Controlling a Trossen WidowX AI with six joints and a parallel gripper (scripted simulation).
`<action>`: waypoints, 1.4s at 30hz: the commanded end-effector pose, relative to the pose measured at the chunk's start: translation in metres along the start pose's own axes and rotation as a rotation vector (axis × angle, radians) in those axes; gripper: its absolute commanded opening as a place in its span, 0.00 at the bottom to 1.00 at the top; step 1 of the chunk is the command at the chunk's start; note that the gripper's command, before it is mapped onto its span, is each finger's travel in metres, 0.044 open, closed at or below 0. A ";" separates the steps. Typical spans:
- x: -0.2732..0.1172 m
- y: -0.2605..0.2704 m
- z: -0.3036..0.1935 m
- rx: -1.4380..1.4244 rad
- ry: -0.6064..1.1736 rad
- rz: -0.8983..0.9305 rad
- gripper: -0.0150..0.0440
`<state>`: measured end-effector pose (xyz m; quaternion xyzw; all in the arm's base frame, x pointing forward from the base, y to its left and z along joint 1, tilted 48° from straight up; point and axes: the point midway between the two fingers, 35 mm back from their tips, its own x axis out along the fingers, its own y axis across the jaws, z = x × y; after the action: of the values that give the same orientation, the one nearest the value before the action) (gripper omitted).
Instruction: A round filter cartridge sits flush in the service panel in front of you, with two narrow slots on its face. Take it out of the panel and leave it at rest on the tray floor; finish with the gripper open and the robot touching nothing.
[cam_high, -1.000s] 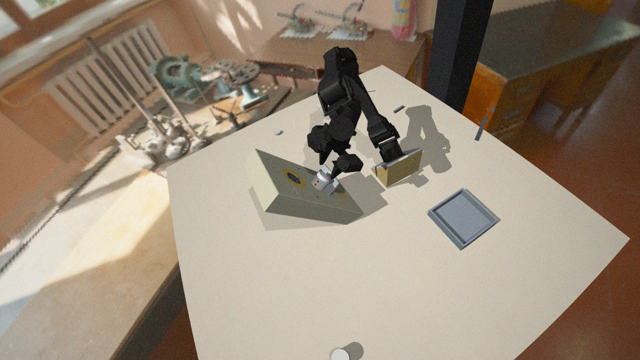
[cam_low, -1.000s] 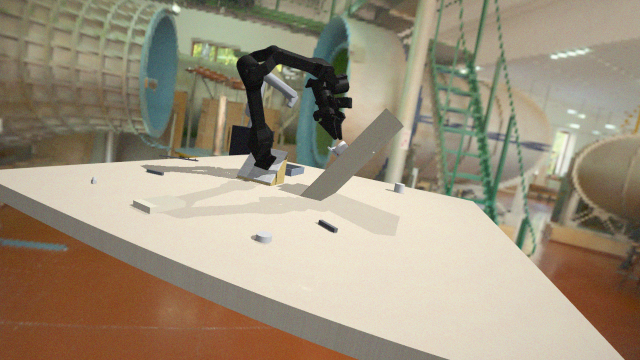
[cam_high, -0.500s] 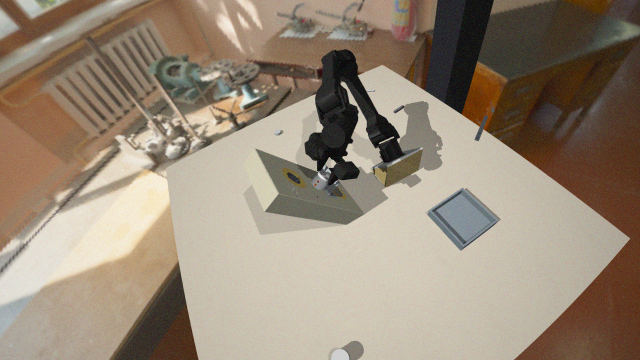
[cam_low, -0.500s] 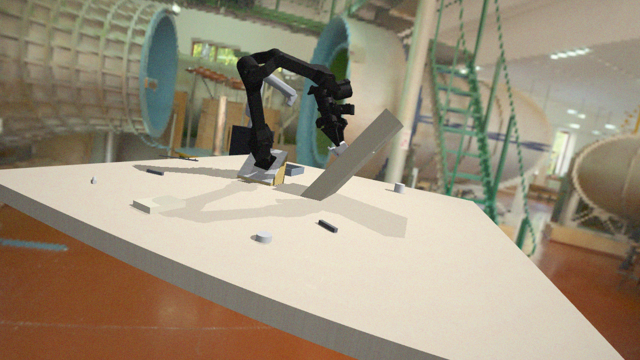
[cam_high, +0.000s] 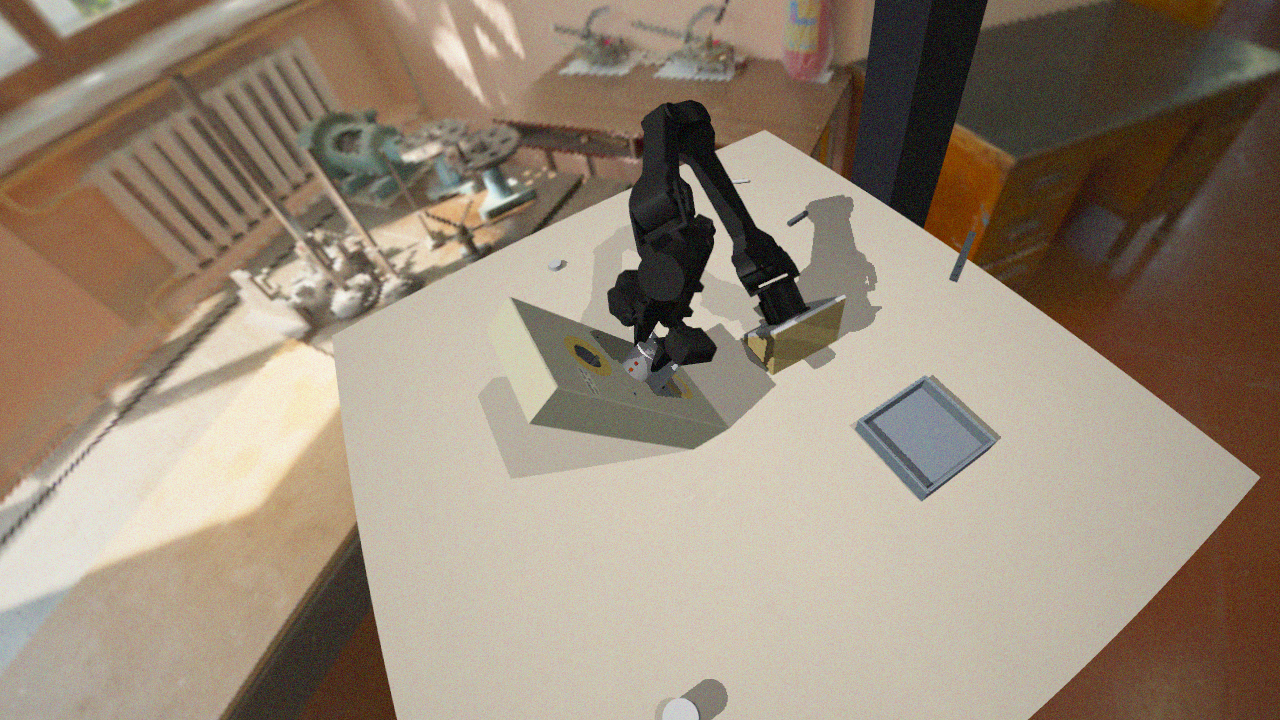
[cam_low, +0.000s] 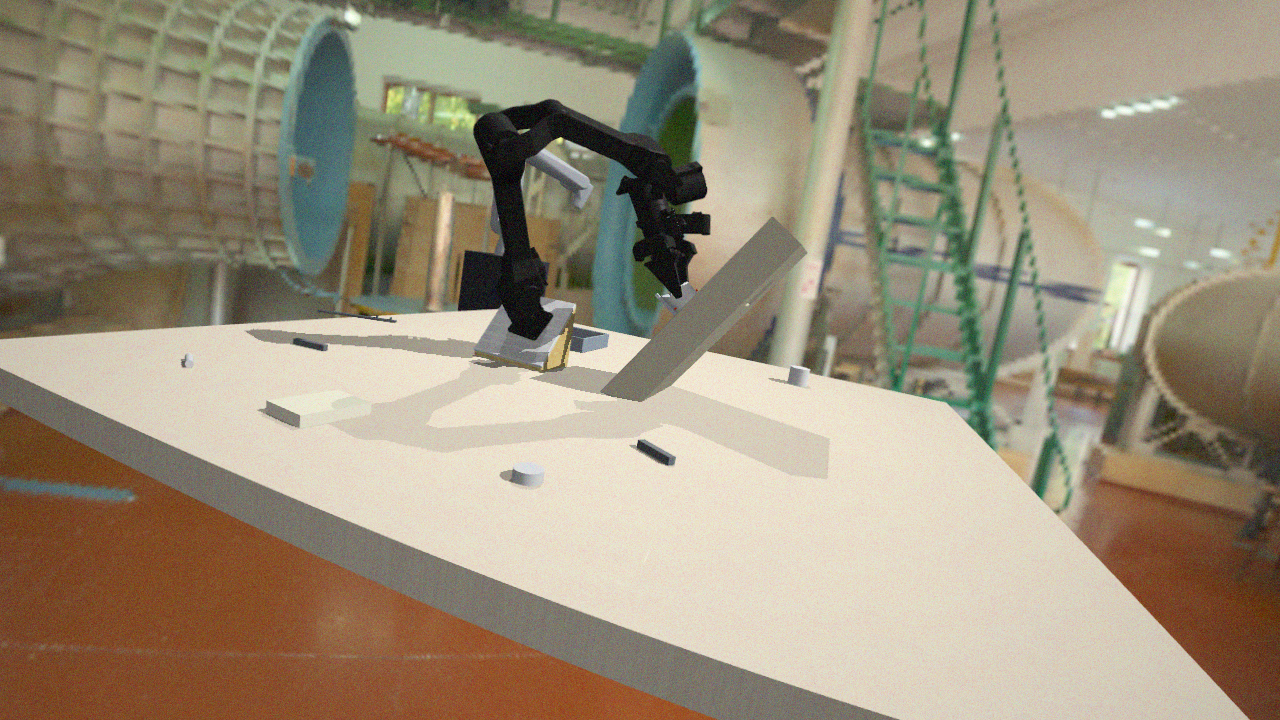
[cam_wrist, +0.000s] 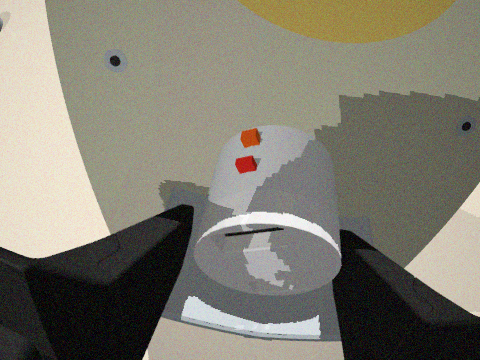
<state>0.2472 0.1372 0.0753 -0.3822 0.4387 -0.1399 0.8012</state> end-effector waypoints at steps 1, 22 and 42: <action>0.000 0.000 0.000 0.001 0.001 0.000 0.62; -0.030 0.003 0.024 -0.001 0.001 0.006 0.25; -0.097 0.026 0.029 -0.001 0.002 0.004 0.25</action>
<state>0.2133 0.2148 0.1332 -0.3815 0.4389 -0.1373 0.8019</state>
